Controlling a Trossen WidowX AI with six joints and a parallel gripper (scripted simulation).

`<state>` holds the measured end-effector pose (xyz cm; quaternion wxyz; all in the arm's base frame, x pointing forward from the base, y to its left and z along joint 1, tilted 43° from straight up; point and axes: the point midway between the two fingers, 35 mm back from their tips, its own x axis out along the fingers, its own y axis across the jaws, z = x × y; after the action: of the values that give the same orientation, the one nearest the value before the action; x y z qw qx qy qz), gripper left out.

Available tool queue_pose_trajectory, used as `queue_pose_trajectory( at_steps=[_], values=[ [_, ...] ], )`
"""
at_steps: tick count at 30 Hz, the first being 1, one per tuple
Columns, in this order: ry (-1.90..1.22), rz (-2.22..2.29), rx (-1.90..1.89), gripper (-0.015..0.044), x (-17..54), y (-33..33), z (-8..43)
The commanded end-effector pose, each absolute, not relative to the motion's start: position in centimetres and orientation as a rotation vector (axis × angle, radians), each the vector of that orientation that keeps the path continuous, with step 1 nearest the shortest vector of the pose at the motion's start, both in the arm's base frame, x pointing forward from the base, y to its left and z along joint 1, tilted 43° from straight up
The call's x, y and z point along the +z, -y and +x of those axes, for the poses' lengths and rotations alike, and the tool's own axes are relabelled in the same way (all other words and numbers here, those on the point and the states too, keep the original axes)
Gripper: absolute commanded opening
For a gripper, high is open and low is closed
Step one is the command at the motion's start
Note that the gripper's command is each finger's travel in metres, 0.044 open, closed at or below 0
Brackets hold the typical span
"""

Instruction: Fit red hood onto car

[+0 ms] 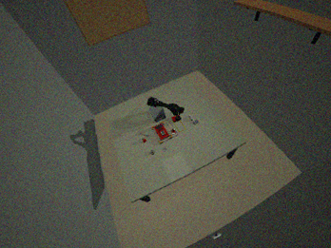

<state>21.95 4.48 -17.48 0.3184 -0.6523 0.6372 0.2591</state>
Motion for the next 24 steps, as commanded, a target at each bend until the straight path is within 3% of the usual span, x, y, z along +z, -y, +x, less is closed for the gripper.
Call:
queue_pose_trajectory(
  at_steps=[1, 12, 16, 24],
  values=[
    [-1.68, -1.719, 0.681, 0.044, -17.63, -4.16, 21.87],
    [-1.68, -1.72, 0.681, 0.044, -18.02, -3.78, 21.88],
    [-1.676, -1.716, 0.681, 0.0335, -17.9, -4.07, 21.97],
    [-1.676, -1.716, 0.681, 0.0282, -17.9, -4.07, 21.97]
  ],
)
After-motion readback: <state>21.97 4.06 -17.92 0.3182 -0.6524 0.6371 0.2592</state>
